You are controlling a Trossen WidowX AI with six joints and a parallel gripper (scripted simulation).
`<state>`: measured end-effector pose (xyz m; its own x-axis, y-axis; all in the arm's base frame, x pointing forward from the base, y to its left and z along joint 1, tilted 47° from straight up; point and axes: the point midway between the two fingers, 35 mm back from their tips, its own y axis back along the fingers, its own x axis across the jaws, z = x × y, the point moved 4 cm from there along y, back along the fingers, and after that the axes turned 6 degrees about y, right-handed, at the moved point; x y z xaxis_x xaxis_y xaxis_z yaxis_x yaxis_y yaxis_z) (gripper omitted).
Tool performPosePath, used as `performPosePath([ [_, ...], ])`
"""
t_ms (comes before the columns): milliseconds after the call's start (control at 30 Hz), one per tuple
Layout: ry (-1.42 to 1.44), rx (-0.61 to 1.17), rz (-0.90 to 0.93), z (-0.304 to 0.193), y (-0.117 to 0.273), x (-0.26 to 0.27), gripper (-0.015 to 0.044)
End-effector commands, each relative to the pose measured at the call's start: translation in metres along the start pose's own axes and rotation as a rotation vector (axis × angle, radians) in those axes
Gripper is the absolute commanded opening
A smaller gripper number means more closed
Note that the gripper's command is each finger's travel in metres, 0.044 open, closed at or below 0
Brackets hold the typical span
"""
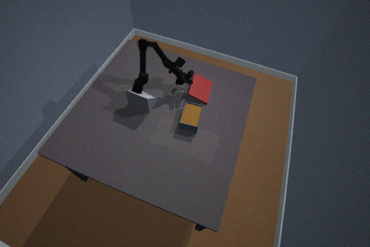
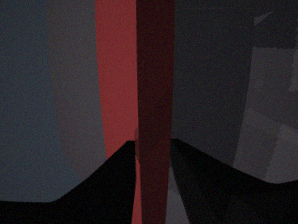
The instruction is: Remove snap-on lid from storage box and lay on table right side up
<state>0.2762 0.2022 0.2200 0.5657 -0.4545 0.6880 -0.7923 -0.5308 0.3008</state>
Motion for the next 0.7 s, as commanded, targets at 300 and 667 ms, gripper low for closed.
performPosePath([
  [300, -0.001, -0.004, -0.008, -0.0006, -0.0045, -0.0055, 0.0026],
  [667, -0.002, -0.007, -0.015, -0.0011, -0.0043, -0.0048, 0.0275],
])
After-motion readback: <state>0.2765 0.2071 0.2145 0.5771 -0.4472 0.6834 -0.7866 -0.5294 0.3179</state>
